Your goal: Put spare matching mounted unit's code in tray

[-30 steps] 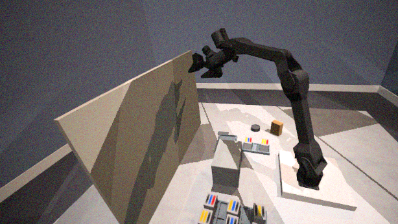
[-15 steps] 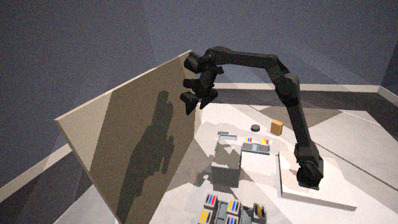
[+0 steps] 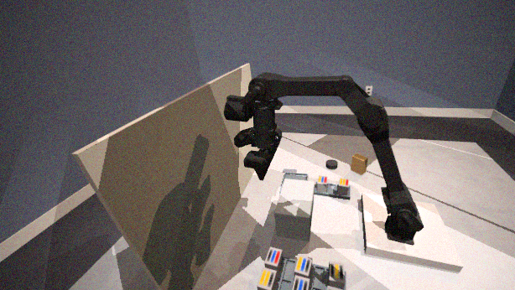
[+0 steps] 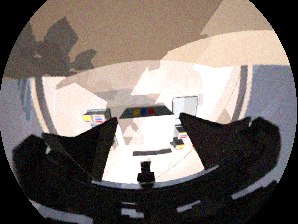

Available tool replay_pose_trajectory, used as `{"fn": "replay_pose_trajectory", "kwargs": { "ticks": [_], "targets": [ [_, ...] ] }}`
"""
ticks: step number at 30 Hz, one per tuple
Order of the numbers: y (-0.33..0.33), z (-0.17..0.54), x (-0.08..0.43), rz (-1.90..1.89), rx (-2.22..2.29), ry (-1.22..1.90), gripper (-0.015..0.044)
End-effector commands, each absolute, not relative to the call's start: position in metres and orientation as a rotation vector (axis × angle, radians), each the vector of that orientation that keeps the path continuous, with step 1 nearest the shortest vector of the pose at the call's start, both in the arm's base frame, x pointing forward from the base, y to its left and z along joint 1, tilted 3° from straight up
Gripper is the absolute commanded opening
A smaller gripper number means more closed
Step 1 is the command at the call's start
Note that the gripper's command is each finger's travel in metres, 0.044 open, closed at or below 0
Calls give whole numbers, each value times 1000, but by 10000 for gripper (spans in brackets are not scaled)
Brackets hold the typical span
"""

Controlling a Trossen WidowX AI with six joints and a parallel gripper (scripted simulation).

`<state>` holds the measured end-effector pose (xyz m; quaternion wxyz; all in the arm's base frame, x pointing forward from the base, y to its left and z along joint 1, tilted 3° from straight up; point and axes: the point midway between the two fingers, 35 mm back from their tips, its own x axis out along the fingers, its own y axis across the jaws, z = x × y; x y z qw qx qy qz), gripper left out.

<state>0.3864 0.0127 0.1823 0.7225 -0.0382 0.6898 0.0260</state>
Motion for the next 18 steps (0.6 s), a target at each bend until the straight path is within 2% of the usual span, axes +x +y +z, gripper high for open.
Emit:
{"fn": "replay_pose_trajectory", "kwargs": {
  "ticks": [1,18],
  "targets": [
    [12,145,385,60,-91,1579,440],
    [9,138,383,41,-74,1587,440]
  ]
}}
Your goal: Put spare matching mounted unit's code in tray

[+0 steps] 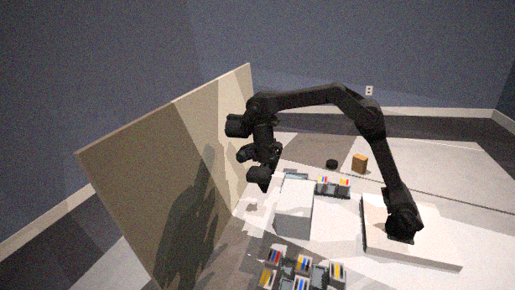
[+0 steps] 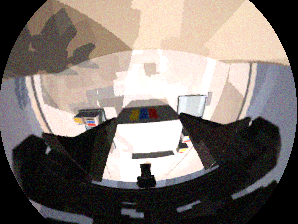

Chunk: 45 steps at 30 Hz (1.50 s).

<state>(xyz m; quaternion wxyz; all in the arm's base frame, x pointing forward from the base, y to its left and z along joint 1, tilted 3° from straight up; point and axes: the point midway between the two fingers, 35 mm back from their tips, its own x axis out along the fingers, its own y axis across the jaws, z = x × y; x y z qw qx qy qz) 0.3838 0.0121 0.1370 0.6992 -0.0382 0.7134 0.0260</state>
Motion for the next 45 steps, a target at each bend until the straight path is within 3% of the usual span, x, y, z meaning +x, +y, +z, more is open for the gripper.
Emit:
{"fn": "replay_pose_trajectory", "kwargs": {
  "ticks": [1,8,14,22,28,45],
  "targets": [
    [-1,138,380,-12,-21,1587,440],
    [-107,144,309,-739,683,1456,440],
    [-152,141,248,-1200,1128,1232,440],
    [-153,140,247,-1207,1136,1227,440],
    [-156,109,242,-1208,1136,1227,300],
    [-158,88,241,-1208,1135,1227,300]
  ]
}}
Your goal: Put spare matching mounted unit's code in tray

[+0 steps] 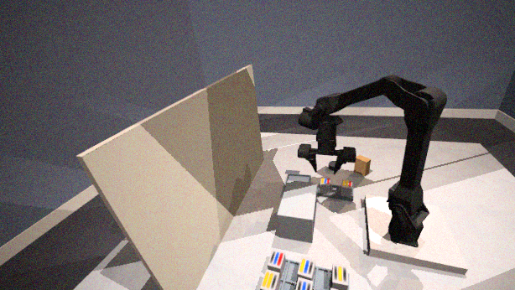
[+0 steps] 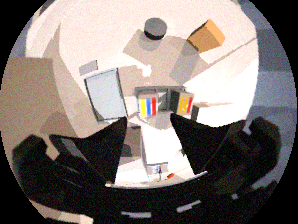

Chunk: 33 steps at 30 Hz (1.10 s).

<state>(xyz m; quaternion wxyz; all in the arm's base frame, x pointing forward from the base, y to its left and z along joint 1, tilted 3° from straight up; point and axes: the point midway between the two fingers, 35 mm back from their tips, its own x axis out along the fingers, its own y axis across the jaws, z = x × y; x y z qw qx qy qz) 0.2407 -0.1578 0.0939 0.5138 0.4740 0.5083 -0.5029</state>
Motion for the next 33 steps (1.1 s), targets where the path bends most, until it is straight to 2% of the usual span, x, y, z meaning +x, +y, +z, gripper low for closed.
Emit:
{"fn": "replay_pose_trajectory", "kwargs": {
  "ticks": [1,33],
  "targets": [
    [-159,87,241,-1208,1135,1227,300],
    [-161,34,237,-1208,1135,1227,300]
  ]
}}
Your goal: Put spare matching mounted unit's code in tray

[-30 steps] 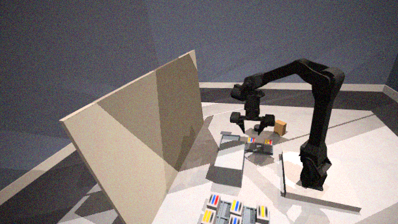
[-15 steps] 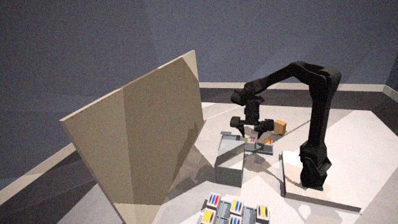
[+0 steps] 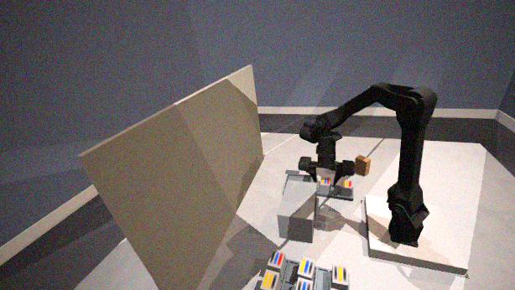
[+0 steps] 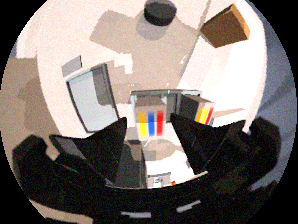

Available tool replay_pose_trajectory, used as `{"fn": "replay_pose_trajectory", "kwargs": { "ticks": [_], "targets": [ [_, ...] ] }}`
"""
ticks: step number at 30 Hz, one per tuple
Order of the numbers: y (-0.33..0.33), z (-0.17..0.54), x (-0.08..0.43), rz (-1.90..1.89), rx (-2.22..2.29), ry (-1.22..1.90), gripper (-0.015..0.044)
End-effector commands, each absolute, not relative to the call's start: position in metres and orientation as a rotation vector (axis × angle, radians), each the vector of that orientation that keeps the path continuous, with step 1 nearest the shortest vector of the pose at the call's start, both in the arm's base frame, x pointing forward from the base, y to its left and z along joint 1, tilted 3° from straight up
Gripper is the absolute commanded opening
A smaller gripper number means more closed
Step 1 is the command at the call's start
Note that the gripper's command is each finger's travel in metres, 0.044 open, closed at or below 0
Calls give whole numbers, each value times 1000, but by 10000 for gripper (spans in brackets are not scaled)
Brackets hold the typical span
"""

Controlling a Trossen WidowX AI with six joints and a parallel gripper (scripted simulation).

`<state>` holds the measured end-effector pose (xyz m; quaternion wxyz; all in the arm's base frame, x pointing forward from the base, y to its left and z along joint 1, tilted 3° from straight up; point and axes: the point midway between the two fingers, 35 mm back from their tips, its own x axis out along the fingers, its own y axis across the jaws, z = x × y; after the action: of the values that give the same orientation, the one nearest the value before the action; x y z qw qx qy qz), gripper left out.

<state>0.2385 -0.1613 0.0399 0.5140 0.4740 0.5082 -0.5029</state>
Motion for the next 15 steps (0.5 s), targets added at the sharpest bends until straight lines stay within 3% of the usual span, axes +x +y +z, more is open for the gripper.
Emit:
{"fn": "replay_pose_trajectory", "kwargs": {
  "ticks": [1,14,15],
  "targets": [
    [-161,33,237,-1208,1135,1228,300],
    [-161,21,235,-1208,1135,1228,300],
    [-161,22,235,-1211,1139,1227,274]
  ]
}}
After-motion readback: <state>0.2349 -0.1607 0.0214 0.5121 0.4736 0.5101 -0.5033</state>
